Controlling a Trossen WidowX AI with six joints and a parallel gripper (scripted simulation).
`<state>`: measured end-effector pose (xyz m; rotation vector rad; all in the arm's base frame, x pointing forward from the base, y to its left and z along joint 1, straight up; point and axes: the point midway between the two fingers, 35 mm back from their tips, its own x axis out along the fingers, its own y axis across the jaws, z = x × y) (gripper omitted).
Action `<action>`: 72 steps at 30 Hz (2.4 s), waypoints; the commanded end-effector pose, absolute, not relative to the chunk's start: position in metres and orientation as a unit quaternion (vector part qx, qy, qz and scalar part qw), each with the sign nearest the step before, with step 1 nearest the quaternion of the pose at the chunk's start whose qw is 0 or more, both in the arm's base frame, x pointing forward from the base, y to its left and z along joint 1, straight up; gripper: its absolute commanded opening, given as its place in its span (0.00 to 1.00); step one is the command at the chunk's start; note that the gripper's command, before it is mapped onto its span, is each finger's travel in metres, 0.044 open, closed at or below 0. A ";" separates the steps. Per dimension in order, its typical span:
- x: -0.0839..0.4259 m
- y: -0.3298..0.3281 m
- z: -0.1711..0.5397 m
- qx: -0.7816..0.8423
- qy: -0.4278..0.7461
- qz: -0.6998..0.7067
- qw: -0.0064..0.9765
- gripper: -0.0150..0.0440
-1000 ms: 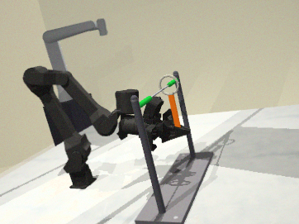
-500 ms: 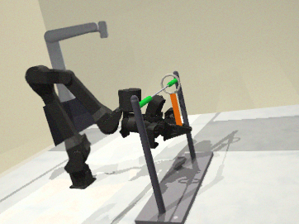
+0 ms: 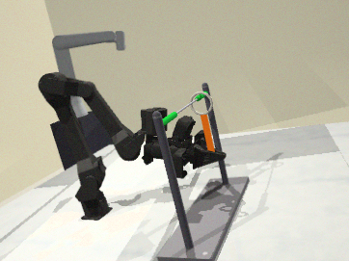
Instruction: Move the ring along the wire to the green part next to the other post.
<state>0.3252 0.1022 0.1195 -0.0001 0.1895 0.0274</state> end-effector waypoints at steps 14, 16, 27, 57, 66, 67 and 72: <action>0.325 0.102 0.117 0.003 0.093 0.011 0.996 0.00; 0.325 0.102 0.117 0.003 0.093 0.011 0.996 0.00; 0.325 0.102 0.118 0.001 0.093 0.013 0.996 0.49; 0.276 0.101 0.127 0.003 0.095 0.012 0.995 0.53; 0.276 0.101 0.127 0.003 0.095 0.012 0.995 0.53; 0.276 0.101 0.127 0.003 0.095 0.012 0.995 0.53; 0.276 0.101 0.127 0.003 0.095 0.012 0.995 0.53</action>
